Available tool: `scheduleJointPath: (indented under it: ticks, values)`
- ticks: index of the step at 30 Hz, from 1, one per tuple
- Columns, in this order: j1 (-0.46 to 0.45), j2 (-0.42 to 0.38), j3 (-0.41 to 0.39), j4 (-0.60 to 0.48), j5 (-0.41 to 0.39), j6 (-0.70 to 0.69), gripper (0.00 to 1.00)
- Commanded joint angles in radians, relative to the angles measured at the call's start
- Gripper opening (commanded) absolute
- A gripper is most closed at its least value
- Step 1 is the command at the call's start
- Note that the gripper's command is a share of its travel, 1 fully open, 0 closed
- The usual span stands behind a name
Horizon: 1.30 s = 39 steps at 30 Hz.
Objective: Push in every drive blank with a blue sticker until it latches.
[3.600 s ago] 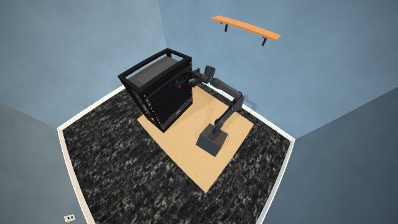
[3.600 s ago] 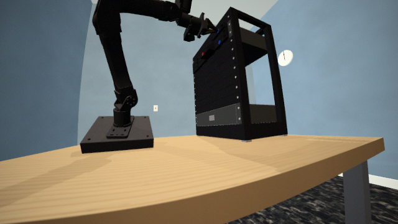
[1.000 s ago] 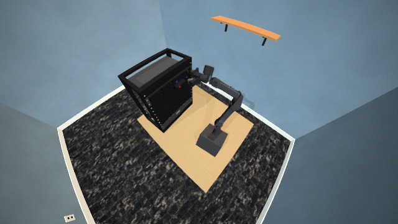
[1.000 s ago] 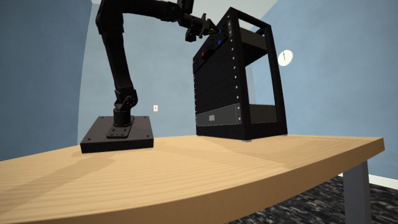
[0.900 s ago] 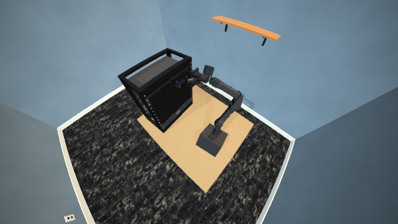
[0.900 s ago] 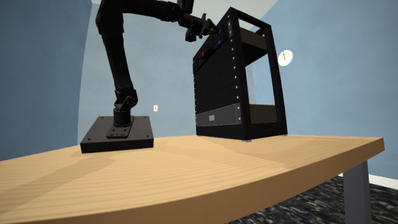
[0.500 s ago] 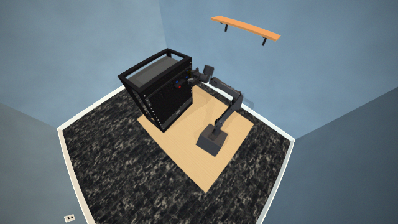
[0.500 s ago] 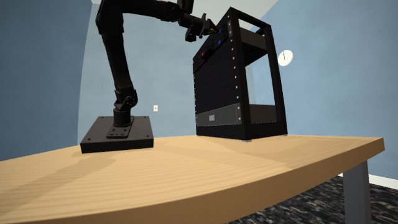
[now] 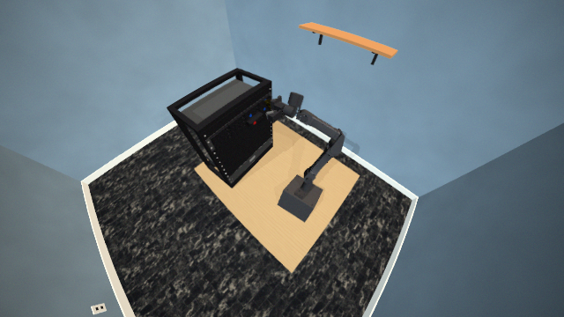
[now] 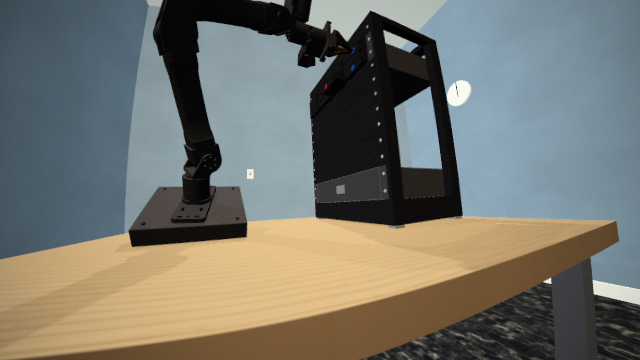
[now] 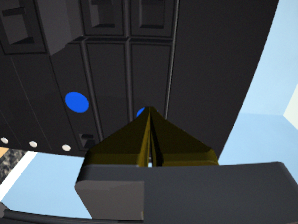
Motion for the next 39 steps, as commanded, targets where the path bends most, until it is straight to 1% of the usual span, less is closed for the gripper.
scheduleJointPath:
  ticks: [1,3,6,8,10,13,16,17,18,19,20,22,25,26,27,29,34,39]
  values:
    - [0.04,-0.053,-0.034,0.04,-0.025,0.016,0.0]
    - [0.063,-0.097,-0.065,0.027,0.009,0.017,0.0]
    - [0.115,-0.173,-0.115,-0.022,0.06,0.014,0.0]
    - [0.115,-0.173,-0.115,-0.022,0.06,0.014,0.0]
    - [0.169,-0.23,-0.146,-0.046,0.112,0.011,0.0]
    - [0.226,-0.28,-0.171,-0.069,0.169,0.003,0.0]
    - [0.262,-0.302,-0.179,-0.078,0.206,0.001,0.0]
    - [0.266,-0.304,-0.164,-0.078,0.211,0.002,0.0]
    - [0.269,-0.305,-0.161,-0.079,0.214,0.002,0.0]
    - [0.272,-0.28,-0.162,-0.072,0.217,0.001,0.0]
    - [0.273,-0.278,-0.165,-0.072,0.219,0.001,0.0]
    - [0.276,-0.31,-0.187,-0.067,0.222,0.003,0.0]
    - [0.281,-0.315,-0.19,-0.072,0.227,0.002,0.0]
    - [0.285,-0.325,-0.155,-0.077,0.231,0.002,0.0]
    - [0.293,-0.332,-0.192,-0.085,0.24,0.001,0.0]
    - [0.315,-0.355,-0.214,-0.099,0.261,-0.002,0.0]
    - [0.406,-0.429,-0.254,-0.132,0.349,-0.008,0.0]
    - [0.538,-0.501,-0.288,-0.162,0.476,-0.019,0.0]
